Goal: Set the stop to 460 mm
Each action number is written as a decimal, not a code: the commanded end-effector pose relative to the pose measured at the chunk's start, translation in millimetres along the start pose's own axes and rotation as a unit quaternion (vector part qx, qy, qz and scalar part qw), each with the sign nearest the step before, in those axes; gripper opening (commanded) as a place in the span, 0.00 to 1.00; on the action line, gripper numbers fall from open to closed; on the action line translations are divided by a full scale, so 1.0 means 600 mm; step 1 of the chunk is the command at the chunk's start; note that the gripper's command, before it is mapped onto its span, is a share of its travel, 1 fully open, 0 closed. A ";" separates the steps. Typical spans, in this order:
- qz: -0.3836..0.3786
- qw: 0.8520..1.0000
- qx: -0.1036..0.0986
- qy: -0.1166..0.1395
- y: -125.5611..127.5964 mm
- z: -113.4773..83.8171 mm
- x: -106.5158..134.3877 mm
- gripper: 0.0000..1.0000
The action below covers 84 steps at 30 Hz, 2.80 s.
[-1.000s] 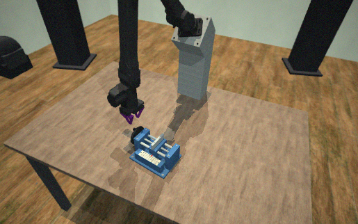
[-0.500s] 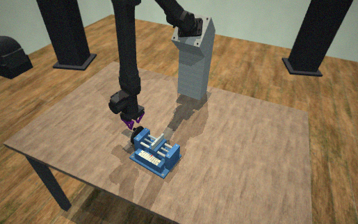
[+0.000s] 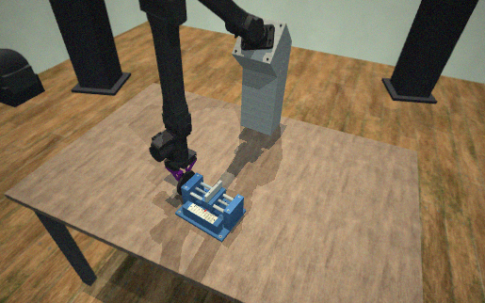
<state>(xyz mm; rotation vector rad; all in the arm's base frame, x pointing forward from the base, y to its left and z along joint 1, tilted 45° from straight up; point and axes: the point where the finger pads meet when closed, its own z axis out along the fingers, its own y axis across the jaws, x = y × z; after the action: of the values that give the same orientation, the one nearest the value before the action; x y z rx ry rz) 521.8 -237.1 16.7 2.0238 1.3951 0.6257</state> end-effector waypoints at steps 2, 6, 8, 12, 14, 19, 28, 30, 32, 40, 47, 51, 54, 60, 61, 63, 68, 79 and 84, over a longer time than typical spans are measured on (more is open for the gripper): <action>0.000 1.000 -0.005 0.001 0.005 0.001 0.008 0.53; 0.000 1.000 -0.005 0.001 0.005 0.000 0.008 0.53; 0.000 1.000 -0.005 0.001 0.005 0.000 0.008 0.53; 0.000 1.000 -0.005 0.001 0.005 0.000 0.008 0.53; 0.000 1.000 -0.005 0.001 0.005 0.000 0.008 0.06; 0.000 1.000 -0.004 0.001 0.004 0.000 0.008 0.06; 0.000 1.000 -0.004 0.001 0.004 0.000 0.008 0.06; 0.000 1.000 -0.004 0.001 0.004 0.000 0.008 0.06; 0.000 1.000 -0.004 0.001 0.004 0.000 0.008 0.06; 0.000 1.000 -0.004 0.001 0.004 0.000 0.008 0.06; 0.000 1.000 -0.004 0.001 0.004 0.000 0.008 0.06; 0.001 1.000 0.000 0.002 0.003 0.013 0.010 0.06; 0.002 1.000 0.001 0.002 0.009 0.027 0.010 0.06; 0.002 1.000 0.002 0.002 0.016 0.047 0.010 0.06; 0.001 1.000 0.002 0.002 0.017 0.050 0.010 0.06; 0.001 1.000 0.002 0.002 0.018 0.053 0.010 0.06; 0.001 1.000 0.007 0.002 0.020 0.053 0.010 0.06; 0.002 1.000 0.002 0.002 0.060 0.050 0.011 0.06; 0.002 1.000 0.002 0.002 0.063 0.050 0.011 0.06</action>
<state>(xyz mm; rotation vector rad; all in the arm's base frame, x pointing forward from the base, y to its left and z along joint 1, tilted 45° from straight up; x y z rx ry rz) 551.2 -247.9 19.6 2.0387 1.4033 0.6162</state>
